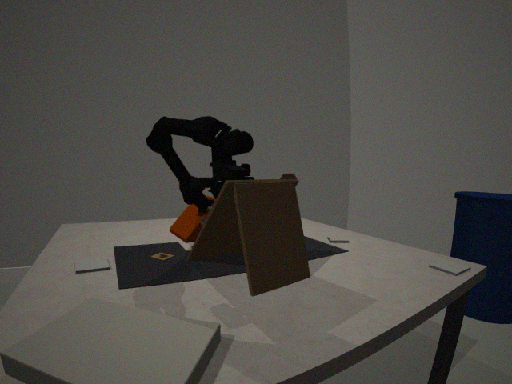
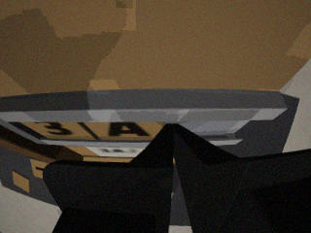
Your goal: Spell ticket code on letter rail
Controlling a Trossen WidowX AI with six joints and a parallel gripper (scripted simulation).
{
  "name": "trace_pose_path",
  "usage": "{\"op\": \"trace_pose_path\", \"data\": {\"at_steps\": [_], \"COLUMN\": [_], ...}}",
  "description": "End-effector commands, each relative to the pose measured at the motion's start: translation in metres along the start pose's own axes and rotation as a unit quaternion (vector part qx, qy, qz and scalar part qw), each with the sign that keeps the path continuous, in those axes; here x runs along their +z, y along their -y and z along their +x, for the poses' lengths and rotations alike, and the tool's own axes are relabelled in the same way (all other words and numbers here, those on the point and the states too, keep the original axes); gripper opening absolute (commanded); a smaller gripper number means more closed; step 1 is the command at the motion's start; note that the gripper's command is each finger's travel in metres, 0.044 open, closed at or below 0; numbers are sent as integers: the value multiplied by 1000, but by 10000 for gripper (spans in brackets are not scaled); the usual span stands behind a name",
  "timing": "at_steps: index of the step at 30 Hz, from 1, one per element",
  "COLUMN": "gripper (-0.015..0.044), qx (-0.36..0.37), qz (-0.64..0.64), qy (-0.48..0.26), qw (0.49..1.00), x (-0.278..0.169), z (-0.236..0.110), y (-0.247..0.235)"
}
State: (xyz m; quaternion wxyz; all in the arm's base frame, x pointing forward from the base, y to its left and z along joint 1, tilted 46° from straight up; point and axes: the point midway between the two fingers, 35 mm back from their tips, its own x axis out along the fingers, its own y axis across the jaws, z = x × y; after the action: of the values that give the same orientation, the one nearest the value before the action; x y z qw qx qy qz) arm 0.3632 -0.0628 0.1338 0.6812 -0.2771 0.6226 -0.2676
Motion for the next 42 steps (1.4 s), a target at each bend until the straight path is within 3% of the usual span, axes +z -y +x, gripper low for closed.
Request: {"op": "trace_pose_path", "data": {"at_steps": [1, 24, 42], "gripper": [0, 0, 0], "qx": [-1, -1, -1], "qz": [2, 2, 1], "qy": [0, 0, -1], "qw": [1000, 1000, 1000], "x": [0, 1, -15], "z": [1, 1, -19], "y": [-2, -8, -5]}}
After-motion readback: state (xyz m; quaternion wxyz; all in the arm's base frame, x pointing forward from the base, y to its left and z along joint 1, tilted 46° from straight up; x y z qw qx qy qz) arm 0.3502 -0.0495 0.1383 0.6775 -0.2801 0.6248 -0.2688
